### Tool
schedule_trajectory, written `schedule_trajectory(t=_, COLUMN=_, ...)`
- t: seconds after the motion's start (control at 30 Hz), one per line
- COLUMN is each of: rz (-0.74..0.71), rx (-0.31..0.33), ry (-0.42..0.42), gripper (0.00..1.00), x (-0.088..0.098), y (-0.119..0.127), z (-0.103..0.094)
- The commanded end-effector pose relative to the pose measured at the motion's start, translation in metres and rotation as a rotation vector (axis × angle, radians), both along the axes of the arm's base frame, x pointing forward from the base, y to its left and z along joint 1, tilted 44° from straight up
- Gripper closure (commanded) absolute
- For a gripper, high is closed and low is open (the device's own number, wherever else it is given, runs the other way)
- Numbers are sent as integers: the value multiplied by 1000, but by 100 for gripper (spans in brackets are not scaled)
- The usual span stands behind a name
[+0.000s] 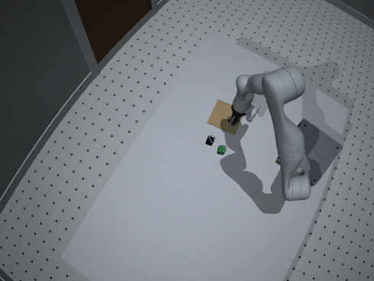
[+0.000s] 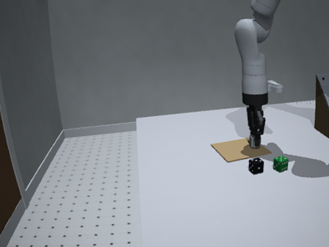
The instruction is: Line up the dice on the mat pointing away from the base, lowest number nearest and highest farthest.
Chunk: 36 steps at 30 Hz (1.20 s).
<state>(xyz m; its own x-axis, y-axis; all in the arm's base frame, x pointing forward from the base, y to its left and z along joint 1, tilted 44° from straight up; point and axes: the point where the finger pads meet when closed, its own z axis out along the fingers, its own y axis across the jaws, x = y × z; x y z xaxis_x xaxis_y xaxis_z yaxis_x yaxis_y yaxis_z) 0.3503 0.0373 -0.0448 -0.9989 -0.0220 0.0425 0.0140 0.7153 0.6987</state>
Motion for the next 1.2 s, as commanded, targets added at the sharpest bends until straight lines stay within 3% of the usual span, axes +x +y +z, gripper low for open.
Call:
schedule_trajectory(t=0.0, rz=-1, rx=-1, ry=-1, gripper=74, x=0, y=-1, z=0)
schedule_trajectory(t=1.17, rz=-1, rx=-1, ry=-1, gripper=74, x=0, y=2, z=-2)
